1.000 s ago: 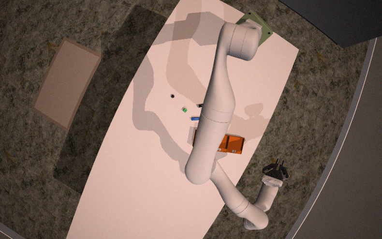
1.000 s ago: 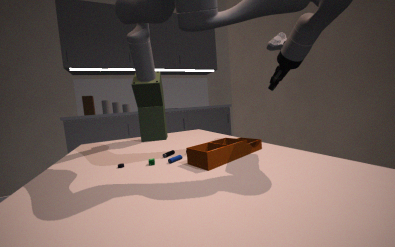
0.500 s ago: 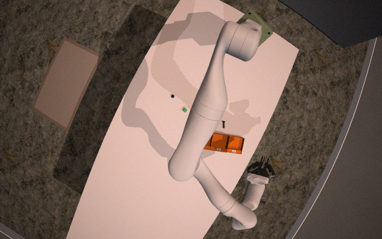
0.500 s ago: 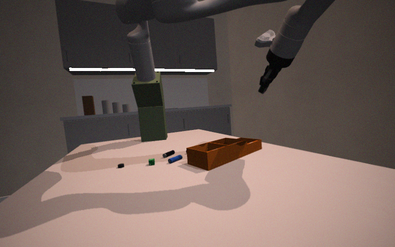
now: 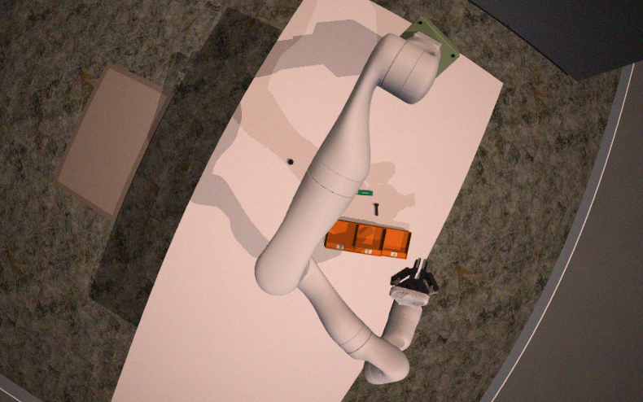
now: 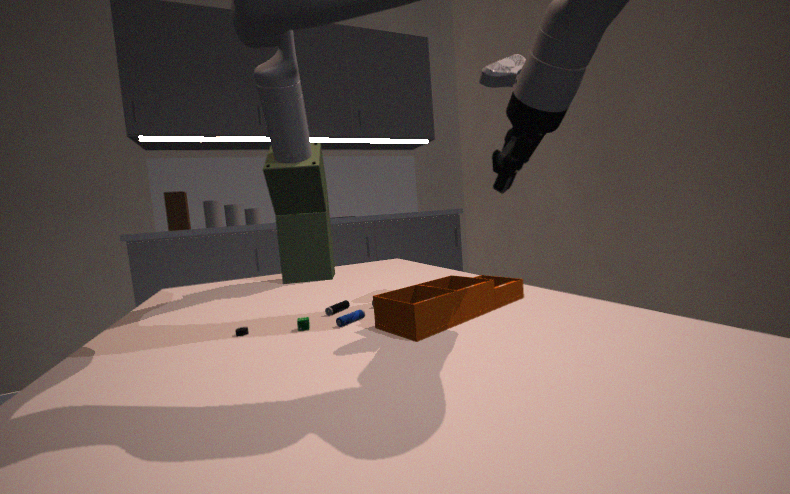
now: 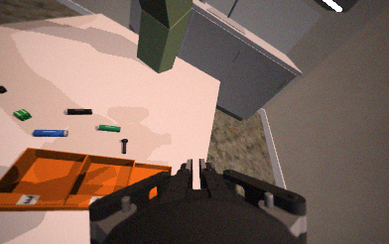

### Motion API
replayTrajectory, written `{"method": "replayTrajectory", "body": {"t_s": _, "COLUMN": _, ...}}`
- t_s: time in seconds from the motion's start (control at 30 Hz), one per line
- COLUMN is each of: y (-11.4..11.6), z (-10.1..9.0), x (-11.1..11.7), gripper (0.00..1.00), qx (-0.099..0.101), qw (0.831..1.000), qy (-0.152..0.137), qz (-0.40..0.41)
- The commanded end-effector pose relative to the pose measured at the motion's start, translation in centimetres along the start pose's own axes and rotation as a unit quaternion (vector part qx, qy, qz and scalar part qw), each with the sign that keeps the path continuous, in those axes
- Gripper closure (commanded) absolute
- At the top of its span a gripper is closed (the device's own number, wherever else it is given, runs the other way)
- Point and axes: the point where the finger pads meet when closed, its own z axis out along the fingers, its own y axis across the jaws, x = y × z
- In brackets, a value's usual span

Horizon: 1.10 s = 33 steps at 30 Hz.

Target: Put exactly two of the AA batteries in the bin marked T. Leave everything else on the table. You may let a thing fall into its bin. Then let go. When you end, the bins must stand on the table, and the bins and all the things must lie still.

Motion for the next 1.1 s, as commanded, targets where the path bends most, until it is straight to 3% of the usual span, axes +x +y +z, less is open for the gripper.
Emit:
{"method": "replayTrajectory", "body": {"t_s": 0.0, "y": -2.7, "z": -1.0, "x": 0.5, "gripper": 0.91, "qx": 0.004, "qw": 1.0, "qy": -0.007, "qz": 0.011}}
{"method": "replayTrajectory", "body": {"t_s": 0.07, "y": -2.7, "z": -1.0, "x": 0.5, "gripper": 0.91, "qx": 0.004, "qw": 1.0, "qy": -0.007, "qz": 0.011}}
{"method": "replayTrajectory", "body": {"t_s": 0.27, "y": -6.6, "z": -2.1, "x": 1.7, "gripper": 0.91, "qx": 0.011, "qw": 0.999, "qy": -0.013, "qz": 0.029}}
{"method": "replayTrajectory", "body": {"t_s": 0.37, "y": -6.7, "z": -2.2, "x": 1.8, "gripper": 0.91, "qx": 0.011, "qw": 0.999, "qy": -0.013, "qz": 0.029}}
{"method": "replayTrajectory", "body": {"t_s": 0.5, "y": -9.7, "z": -3.2, "x": 3.0, "gripper": 0.91, "qx": 0.015, "qw": 0.998, "qy": -0.022, "qz": 0.052}}
{"method": "replayTrajectory", "body": {"t_s": 0.63, "y": -9.9, "z": -3.3, "x": 3.1, "gripper": 0.91, "qx": 0.015, "qw": 0.998, "qy": -0.022, "qz": 0.052}}
{"method": "replayTrajectory", "body": {"t_s": 0.77, "y": -12.8, "z": -4.3, "x": 4.4, "gripper": 0.91, "qx": 0.017, "qw": 0.996, "qy": -0.032, "qz": 0.077}}
{"method": "replayTrajectory", "body": {"t_s": 0.87, "y": -13.0, "z": -4.4, "x": 4.5, "gripper": 0.91, "qx": 0.017, "qw": 0.996, "qy": -0.032, "qz": 0.077}}
{"method": "replayTrajectory", "body": {"t_s": 1.0, "y": -15.8, "z": -5.4, "x": 6.0, "gripper": 0.91, "qx": 0.017, "qw": 0.993, "qy": -0.044, "qz": 0.104}}
{"method": "replayTrajectory", "body": {"t_s": 1.07, "y": -16.0, "z": -5.5, "x": 6.1, "gripper": 0.91, "qx": 0.017, "qw": 0.993, "qy": -0.044, "qz": 0.104}}
